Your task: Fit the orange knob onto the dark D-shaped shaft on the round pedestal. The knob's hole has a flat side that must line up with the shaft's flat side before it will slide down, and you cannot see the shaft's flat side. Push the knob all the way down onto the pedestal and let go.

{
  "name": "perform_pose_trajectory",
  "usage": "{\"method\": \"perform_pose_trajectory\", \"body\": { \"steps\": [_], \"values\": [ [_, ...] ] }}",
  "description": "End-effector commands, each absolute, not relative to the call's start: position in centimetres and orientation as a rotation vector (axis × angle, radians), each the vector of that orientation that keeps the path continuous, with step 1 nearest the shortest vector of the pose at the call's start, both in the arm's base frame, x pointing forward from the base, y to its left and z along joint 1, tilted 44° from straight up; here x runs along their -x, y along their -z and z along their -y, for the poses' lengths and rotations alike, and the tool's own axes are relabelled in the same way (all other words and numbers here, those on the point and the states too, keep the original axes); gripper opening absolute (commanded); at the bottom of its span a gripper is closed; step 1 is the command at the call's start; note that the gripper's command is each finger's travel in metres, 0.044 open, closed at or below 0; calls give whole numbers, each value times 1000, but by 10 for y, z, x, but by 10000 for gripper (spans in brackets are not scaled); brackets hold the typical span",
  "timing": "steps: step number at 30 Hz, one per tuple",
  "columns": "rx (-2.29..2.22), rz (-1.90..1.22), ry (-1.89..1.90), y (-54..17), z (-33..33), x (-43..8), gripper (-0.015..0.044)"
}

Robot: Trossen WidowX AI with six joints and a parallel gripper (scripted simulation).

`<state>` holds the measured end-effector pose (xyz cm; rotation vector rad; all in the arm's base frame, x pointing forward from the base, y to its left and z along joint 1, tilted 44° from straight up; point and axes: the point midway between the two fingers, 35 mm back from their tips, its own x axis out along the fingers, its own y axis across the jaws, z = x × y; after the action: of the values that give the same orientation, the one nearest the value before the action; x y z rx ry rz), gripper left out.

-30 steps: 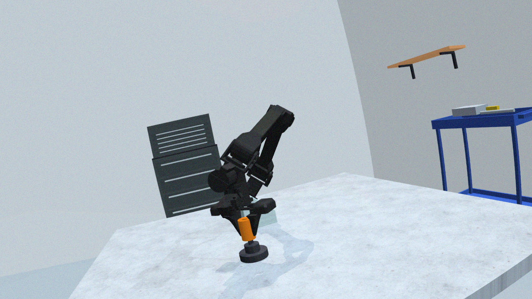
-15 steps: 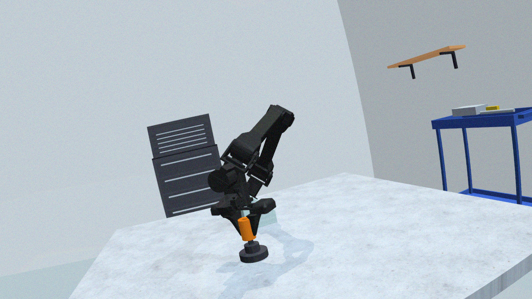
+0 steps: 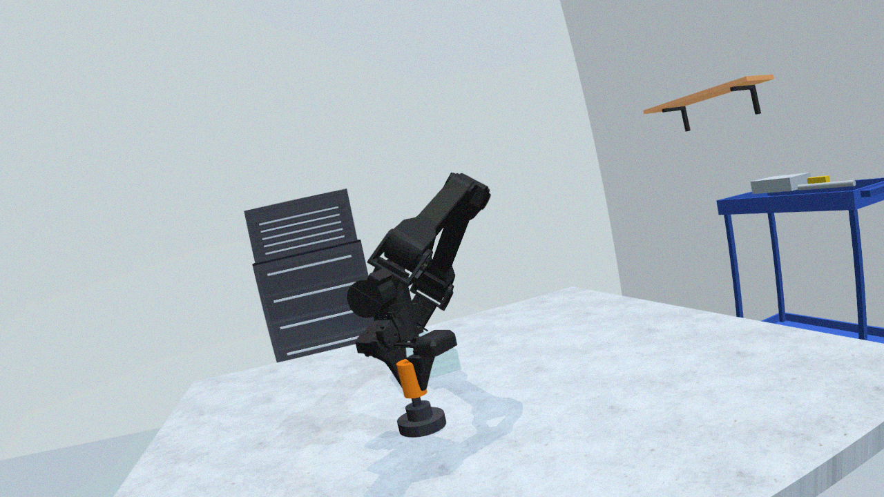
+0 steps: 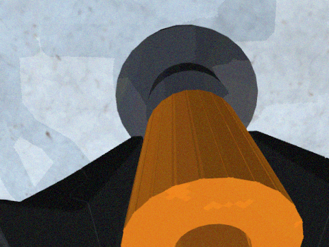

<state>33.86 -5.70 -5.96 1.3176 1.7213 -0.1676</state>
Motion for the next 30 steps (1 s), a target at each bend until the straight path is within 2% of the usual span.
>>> {"method": "perform_pose_trajectory", "body": {
  "steps": [1,25,30],
  "values": [
    [-1325,-1714,174,58,58,-341,0],
    [-1325,-1714,174,59,59,-341,0],
    [-1415,-1727,284,58,59,-340,0]
  ]
}}
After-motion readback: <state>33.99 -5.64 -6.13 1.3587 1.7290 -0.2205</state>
